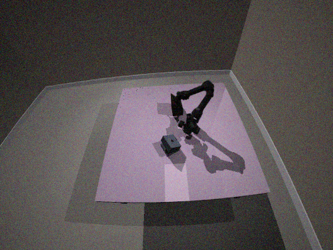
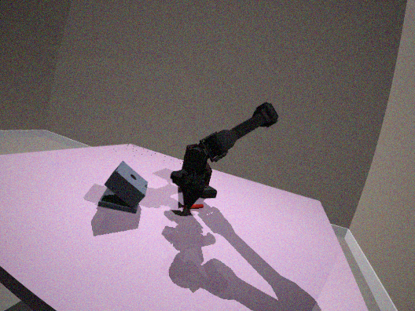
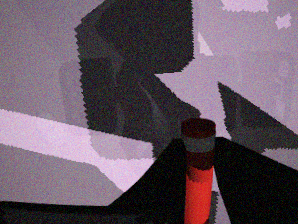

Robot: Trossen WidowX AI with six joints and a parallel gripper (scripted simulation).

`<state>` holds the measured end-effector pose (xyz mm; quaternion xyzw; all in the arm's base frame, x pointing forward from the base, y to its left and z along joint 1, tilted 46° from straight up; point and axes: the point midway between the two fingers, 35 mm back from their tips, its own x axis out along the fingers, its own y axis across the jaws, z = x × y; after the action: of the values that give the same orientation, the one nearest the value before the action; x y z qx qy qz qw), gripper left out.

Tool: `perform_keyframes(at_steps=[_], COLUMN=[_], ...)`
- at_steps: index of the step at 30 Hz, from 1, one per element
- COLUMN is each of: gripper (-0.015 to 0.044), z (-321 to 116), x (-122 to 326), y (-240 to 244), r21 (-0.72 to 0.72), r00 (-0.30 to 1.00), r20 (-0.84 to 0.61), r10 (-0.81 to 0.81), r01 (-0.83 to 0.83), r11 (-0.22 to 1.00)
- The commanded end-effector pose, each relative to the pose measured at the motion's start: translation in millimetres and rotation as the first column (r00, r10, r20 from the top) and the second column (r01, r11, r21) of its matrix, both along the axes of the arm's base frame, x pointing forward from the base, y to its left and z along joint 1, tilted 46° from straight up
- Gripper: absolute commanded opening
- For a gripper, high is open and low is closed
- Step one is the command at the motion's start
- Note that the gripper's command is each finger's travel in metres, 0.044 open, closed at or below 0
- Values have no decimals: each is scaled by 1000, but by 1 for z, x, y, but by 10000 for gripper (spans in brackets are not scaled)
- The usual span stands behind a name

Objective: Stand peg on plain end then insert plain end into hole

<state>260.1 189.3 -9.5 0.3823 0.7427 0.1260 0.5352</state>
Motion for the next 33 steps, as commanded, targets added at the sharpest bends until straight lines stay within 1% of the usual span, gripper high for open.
perform_keyframes(at_steps=[1,33], gripper=[51,51], z=[1,18], x=[-1,-10], y=[-1,-10], r21=[-11,-112], r00=[1000,964], r20=[12,209], r10=[-12,-163], r01=[12,190], r11=[1000,975])
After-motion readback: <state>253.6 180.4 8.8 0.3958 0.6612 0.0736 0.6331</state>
